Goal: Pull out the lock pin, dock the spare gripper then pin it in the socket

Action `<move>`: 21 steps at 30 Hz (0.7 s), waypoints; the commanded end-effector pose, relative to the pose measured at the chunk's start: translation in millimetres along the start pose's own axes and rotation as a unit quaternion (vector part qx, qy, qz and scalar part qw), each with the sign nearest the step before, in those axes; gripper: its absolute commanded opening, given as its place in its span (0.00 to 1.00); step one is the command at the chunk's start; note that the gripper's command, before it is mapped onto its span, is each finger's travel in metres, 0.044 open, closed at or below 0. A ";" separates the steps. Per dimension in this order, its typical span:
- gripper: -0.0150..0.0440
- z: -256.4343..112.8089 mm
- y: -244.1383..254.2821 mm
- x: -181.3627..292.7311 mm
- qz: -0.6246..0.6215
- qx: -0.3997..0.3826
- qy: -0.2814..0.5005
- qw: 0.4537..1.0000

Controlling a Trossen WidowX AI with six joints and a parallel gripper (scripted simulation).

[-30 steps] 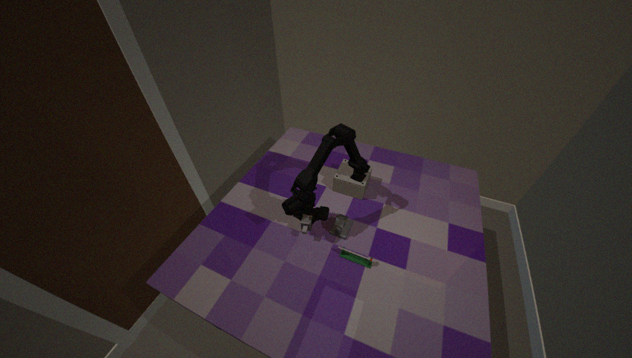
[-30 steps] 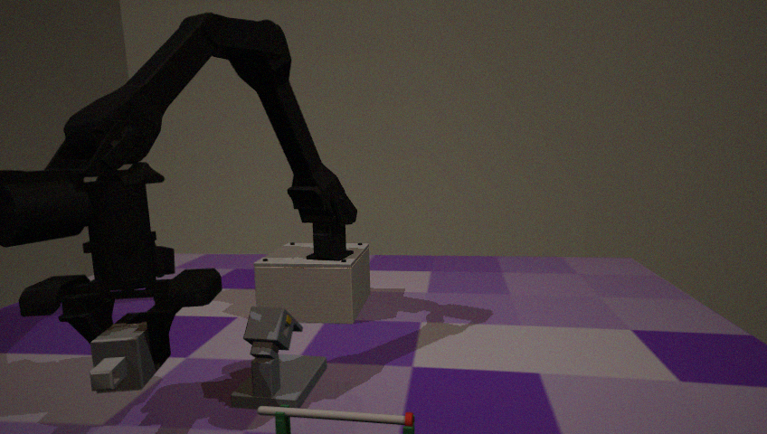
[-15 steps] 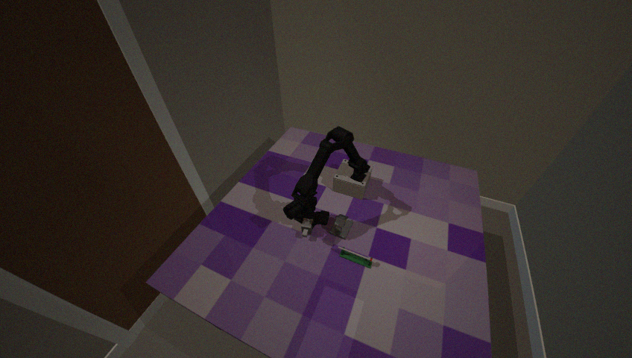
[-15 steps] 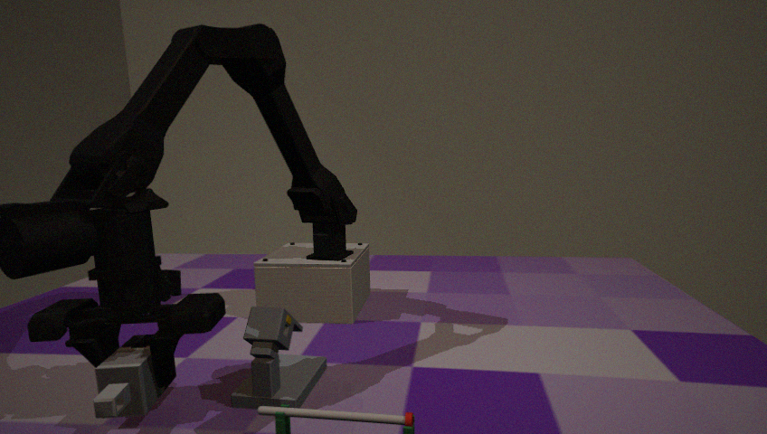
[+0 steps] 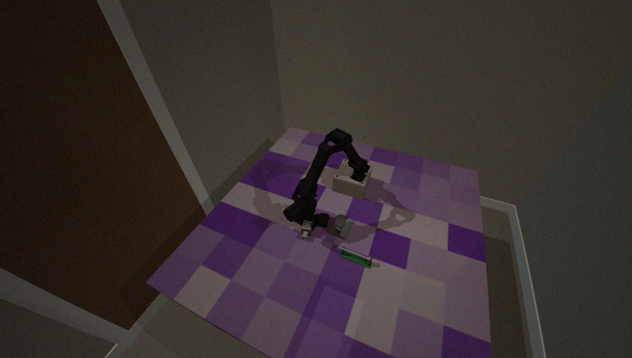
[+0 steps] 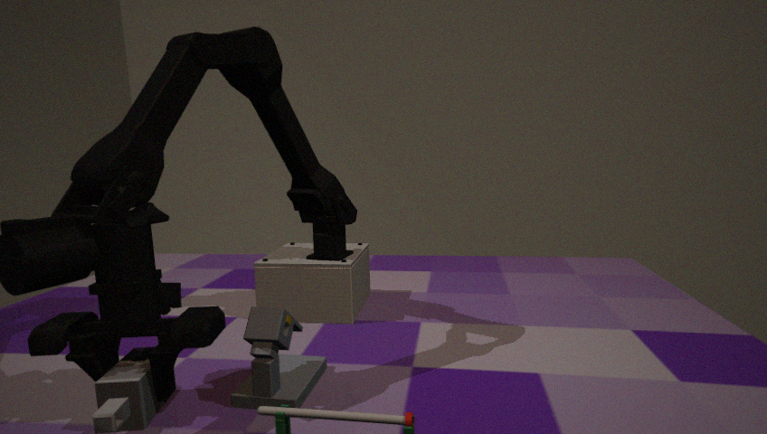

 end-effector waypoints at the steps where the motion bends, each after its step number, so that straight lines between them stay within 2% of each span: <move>1: 0.43 -1.9 0.2 0.6 0.000 -0.001 0.002 1.000; 14: 1.00 -1.9 0.2 0.6 0.000 -0.001 0.002 1.000; 21: 1.00 -15.6 0.1 0.4 0.000 -0.001 0.002 1.000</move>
Point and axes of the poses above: the point midway between the two fingers, 35 mm back from their tips, its own z axis out along the fingers, its own y axis across the jaws, x = y × z, the point moved 1 cm from there along -z, back along the fingers, and after that the axes turned 11 degrees about z, right-handed, at the moved point
